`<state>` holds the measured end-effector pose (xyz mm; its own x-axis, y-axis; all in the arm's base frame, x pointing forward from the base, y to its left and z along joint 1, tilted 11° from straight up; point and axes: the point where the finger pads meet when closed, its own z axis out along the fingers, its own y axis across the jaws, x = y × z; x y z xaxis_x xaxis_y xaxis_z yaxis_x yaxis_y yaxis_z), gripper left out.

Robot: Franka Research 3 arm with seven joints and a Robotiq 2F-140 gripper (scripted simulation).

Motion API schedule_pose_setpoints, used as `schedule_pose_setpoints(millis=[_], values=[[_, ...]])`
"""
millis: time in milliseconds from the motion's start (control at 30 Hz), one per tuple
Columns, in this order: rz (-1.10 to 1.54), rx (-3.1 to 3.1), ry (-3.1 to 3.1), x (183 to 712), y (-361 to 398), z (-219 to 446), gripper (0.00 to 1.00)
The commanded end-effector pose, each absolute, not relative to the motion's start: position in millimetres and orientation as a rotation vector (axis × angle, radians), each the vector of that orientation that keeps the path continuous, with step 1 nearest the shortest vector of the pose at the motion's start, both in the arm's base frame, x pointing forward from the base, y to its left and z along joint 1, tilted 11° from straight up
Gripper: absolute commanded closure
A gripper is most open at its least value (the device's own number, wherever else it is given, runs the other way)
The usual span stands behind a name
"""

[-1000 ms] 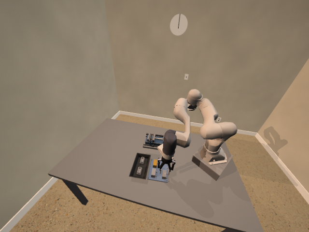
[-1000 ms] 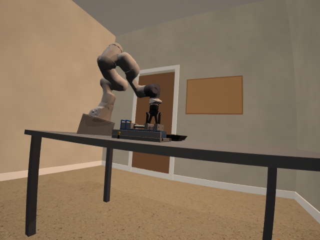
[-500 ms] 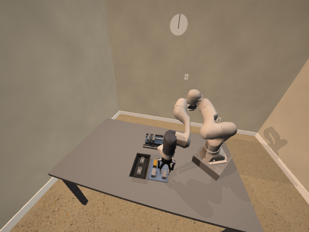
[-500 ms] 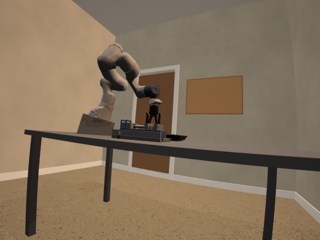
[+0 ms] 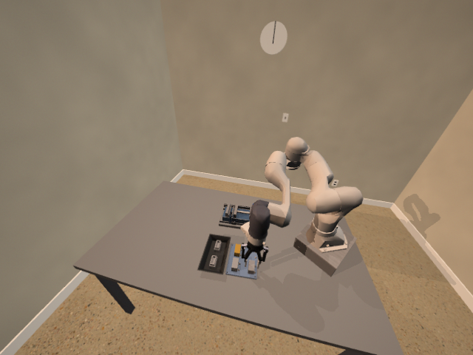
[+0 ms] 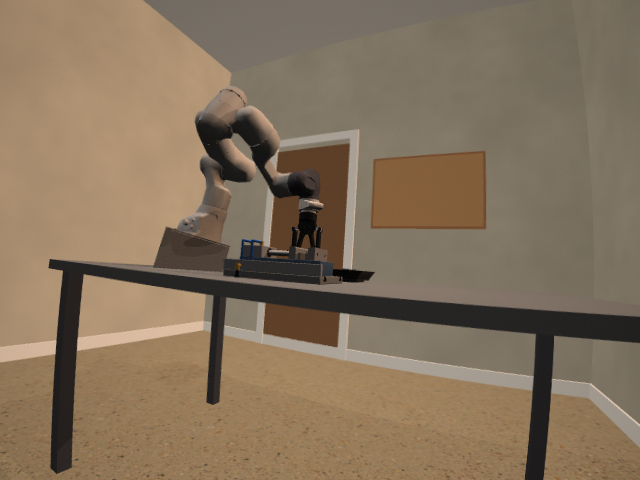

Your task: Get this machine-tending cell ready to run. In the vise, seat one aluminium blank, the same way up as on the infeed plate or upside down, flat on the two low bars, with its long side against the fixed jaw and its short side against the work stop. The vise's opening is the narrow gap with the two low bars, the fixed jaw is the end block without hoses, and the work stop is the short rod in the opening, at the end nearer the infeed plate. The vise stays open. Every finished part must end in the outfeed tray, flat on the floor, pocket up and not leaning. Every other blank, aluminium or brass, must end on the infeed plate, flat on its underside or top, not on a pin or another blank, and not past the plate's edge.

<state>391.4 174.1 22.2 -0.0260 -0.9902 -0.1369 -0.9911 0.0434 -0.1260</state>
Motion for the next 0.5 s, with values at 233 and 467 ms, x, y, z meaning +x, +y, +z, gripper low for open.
schedule_pose_setpoints(millis=[233, 467], values=[[0.009, -2.04, 2.129, 393.5, 176.2, 18.6, 0.6], [0.009, -2.04, 2.129, 393.7, 176.4, 16.6, 0.6]])
